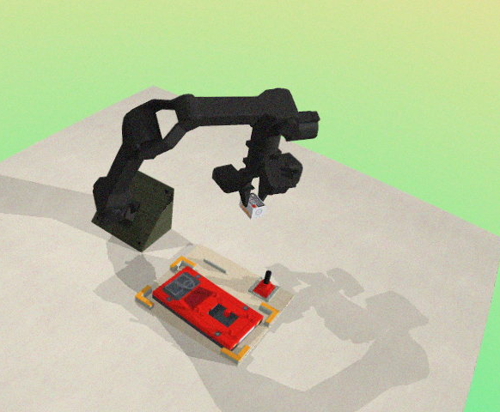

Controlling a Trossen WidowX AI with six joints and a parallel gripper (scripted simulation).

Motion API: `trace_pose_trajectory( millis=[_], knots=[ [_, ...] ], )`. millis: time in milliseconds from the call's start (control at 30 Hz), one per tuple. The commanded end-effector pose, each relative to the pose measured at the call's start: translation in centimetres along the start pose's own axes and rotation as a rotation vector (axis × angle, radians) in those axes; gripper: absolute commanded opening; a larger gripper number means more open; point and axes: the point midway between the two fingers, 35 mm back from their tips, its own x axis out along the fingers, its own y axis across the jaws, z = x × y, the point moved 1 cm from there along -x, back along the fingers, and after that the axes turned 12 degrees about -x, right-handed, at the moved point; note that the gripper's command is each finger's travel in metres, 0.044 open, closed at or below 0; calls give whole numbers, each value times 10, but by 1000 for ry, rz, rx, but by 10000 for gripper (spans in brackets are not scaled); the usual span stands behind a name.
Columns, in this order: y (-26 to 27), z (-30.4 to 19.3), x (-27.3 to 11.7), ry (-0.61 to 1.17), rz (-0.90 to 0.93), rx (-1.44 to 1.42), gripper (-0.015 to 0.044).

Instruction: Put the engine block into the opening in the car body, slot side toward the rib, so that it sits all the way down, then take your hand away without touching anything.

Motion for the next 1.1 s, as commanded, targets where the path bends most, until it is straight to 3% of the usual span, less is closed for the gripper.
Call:
trace_pose_trajectory(
  millis=[0, 1067],
  knots=[
    [-7, 11, 3, 0, 6, -17, 0],
    [-72, 80, 31, -18, 42, -172, 0]
  ],
)
